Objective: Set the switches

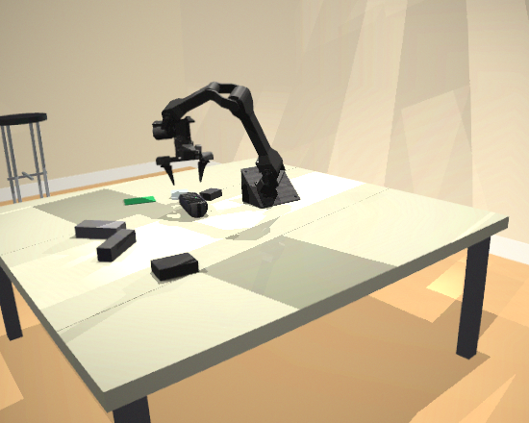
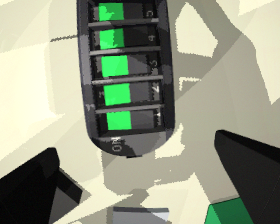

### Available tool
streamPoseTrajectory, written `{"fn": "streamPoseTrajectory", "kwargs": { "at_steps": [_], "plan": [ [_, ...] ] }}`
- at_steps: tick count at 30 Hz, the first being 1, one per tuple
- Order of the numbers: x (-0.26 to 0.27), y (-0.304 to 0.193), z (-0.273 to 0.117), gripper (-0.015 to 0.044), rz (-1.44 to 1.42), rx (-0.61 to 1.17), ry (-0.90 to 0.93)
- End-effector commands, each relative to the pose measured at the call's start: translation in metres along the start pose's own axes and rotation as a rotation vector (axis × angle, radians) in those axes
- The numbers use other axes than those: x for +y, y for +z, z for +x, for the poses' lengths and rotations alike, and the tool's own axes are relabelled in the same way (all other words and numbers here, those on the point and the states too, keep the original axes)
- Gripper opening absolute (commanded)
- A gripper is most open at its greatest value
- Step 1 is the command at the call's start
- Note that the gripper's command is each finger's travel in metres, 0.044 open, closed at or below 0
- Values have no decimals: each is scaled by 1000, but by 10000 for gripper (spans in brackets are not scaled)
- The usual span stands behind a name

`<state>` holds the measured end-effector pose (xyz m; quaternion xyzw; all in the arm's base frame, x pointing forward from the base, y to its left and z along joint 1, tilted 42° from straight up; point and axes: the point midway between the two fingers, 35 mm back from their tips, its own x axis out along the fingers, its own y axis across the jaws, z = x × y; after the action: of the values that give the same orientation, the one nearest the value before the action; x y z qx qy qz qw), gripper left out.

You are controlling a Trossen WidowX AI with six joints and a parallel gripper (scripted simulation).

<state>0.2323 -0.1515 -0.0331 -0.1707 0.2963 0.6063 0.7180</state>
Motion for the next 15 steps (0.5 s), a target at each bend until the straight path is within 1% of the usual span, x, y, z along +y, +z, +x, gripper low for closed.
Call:
{"fn": "streamPoseTrajectory", "kwargs": {
  "at_steps": [1, 15],
  "plan": [
    [0, -2, 9, 440, 5, -6, 3],
    [0, -5, 31, 440, 5, -7, 3]
  ]
}}
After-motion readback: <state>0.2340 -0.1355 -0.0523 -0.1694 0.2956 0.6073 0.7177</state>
